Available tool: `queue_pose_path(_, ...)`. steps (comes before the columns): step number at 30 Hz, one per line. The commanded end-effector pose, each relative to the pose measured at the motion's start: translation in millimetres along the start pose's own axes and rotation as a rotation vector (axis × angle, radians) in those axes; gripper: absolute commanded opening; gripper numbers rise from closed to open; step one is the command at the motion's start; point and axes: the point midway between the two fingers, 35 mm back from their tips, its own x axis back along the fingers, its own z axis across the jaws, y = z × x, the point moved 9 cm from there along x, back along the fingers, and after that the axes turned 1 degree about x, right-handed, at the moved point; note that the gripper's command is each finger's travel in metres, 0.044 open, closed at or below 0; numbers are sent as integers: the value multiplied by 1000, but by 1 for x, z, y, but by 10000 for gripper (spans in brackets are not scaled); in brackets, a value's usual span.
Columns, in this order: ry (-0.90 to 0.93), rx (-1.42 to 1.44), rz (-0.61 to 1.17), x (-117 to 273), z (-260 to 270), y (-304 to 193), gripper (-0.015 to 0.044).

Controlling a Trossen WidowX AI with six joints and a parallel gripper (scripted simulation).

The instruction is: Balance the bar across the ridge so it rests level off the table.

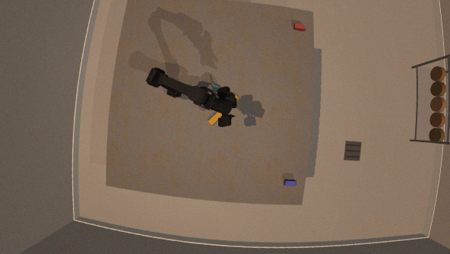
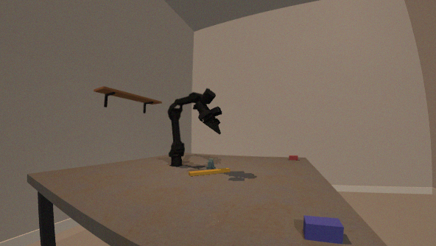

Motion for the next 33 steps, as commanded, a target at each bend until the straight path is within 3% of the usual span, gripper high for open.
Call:
queue_pose_path(1,36,95,105,-21,-1,-11,315)
queue_pose_path(21,369,610,495,-90,0,-64,315)
queue_pose_path(33,406,647,516,-104,2,-75,315)
